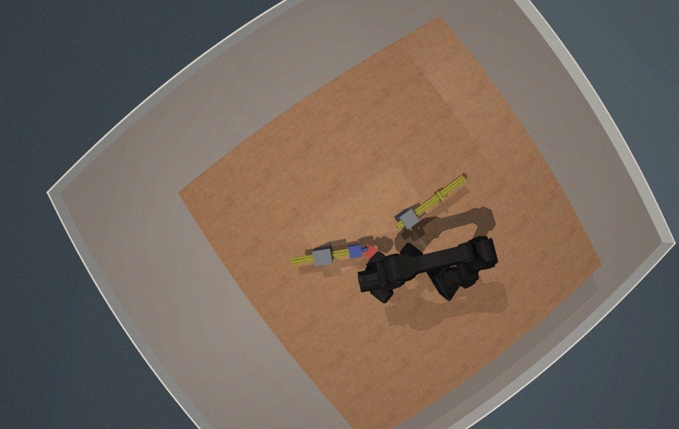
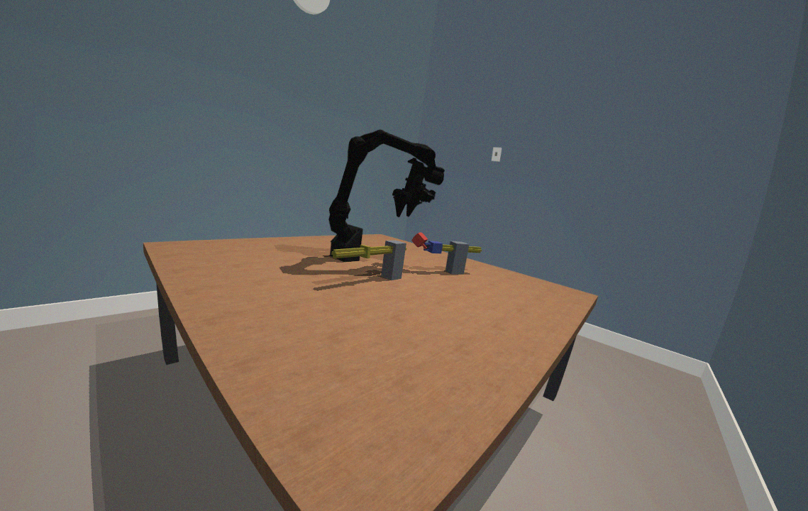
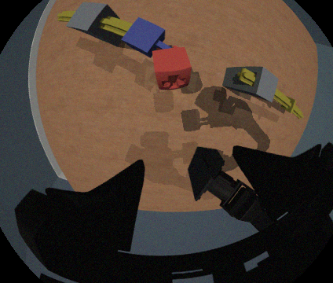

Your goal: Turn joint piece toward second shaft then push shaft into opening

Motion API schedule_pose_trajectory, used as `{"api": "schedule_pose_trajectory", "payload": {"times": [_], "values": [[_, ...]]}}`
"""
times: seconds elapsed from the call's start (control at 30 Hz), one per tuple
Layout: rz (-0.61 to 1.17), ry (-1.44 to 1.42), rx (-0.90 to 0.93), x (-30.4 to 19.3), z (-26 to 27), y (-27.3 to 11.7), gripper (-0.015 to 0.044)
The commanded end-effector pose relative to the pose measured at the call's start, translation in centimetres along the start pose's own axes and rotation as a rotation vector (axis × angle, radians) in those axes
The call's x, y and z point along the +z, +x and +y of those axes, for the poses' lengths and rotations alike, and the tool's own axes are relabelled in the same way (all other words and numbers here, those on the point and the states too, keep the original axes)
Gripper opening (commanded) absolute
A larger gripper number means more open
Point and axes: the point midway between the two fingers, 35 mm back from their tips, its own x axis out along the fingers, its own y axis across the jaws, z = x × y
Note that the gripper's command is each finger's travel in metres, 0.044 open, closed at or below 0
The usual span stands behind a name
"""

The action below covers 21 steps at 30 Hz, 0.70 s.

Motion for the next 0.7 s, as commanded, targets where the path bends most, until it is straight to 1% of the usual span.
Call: {"api": "schedule_pose_trajectory", "payload": {"times": [0.0,0.5,0.67], "values": [[0.012,-0.010,-0.003,0.3,0.2,1.1,0.0440],[0.012,-0.010,-0.002,1.5,0.1,7.3,0.0440],[0.012,-0.010,-0.002,1.6,0.1,7.9,0.0440]]}}
